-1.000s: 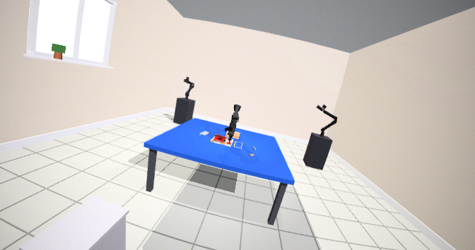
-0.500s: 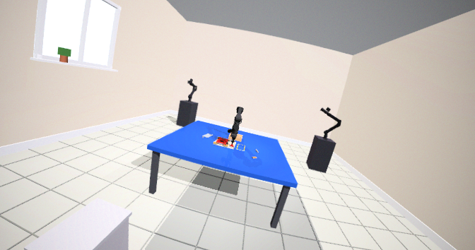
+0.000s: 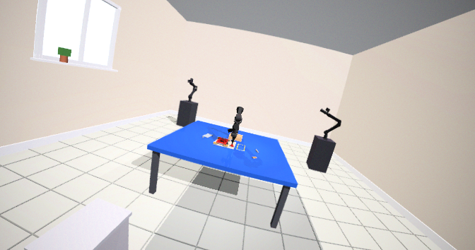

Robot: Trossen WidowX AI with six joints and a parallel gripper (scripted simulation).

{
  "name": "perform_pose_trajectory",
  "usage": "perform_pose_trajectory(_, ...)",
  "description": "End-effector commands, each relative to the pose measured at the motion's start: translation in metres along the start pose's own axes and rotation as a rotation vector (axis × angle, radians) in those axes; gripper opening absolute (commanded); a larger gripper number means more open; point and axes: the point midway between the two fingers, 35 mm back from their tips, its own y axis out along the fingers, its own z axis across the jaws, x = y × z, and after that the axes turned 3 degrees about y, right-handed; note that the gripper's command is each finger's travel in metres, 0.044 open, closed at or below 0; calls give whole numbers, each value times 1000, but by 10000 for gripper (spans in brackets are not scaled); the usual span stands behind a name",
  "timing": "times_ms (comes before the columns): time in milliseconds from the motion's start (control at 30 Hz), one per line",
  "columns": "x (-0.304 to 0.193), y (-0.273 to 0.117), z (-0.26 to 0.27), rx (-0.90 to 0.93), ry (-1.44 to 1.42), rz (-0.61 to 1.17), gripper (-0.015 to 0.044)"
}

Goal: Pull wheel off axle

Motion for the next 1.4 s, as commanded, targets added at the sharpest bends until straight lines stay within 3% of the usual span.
perform_pose_trajectory(0, 0, -4, 2, 8, 4, 1, 0)
perform_pose_trajectory(267, 0, -8, 1, 8, 4, 1, 0)
perform_pose_trajectory(533, 0, -39, -3, 8, 4, 0, 0)
perform_pose_trajectory(700, 0, -31, -5, -3, 2, -1, 0)
perform_pose_trajectory(1367, -87, -38, -58, 2, 4, 8, 0)
